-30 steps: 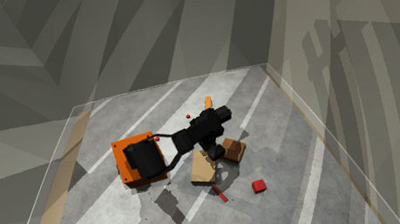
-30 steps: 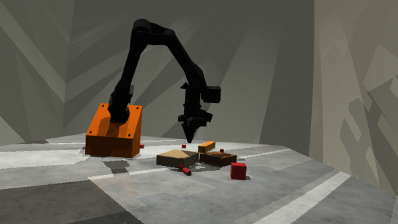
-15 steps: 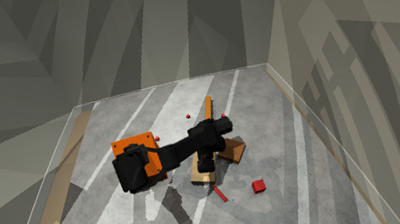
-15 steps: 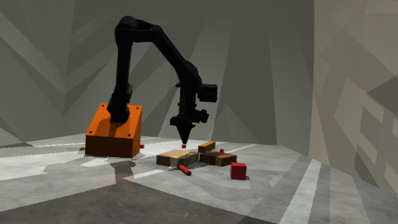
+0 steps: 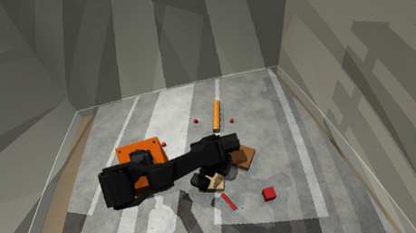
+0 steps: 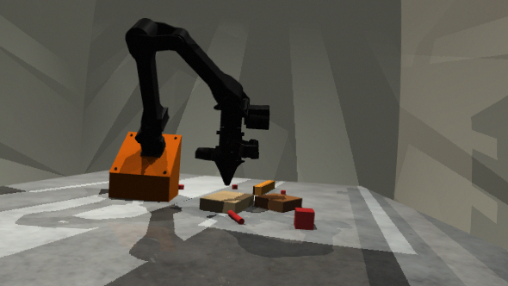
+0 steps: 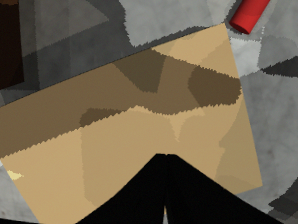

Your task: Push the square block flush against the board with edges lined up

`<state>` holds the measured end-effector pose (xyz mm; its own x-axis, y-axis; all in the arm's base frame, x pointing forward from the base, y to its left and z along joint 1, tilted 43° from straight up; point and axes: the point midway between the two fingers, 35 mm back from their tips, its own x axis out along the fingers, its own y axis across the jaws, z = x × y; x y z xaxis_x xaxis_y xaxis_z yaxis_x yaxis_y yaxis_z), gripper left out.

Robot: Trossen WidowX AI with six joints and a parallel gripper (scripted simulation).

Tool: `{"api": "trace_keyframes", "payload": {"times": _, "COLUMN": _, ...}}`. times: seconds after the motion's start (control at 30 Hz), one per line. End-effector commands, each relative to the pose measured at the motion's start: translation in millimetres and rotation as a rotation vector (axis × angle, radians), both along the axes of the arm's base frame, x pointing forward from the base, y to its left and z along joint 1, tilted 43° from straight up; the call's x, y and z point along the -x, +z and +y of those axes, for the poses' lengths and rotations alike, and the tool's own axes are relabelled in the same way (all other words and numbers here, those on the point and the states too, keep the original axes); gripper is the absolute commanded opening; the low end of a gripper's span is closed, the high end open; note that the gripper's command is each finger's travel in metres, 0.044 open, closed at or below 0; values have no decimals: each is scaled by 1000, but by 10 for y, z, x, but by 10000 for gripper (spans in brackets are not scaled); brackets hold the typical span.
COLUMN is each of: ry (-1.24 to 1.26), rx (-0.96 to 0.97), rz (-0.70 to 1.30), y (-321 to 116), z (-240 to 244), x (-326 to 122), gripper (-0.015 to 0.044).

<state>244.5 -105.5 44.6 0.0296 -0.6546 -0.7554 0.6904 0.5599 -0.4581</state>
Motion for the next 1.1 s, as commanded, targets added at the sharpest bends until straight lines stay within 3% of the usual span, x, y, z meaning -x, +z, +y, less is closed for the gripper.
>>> {"api": "trace_keyframes", "payload": {"times": 0.0, "ry": -110, "rx": 3, "rz": -98, "y": 61, "z": -73, "x": 83, "gripper": 0}}
{"api": "trace_keyframes", "payload": {"times": 0.9, "ry": -800, "rx": 9, "rz": -721, "y": 327, "z": -416, "x": 605, "gripper": 0}}
{"api": "trace_keyframes", "payload": {"times": 1.07, "ry": -800, "rx": 9, "rz": -721, "y": 327, "z": -416, "x": 605, "gripper": 0}}
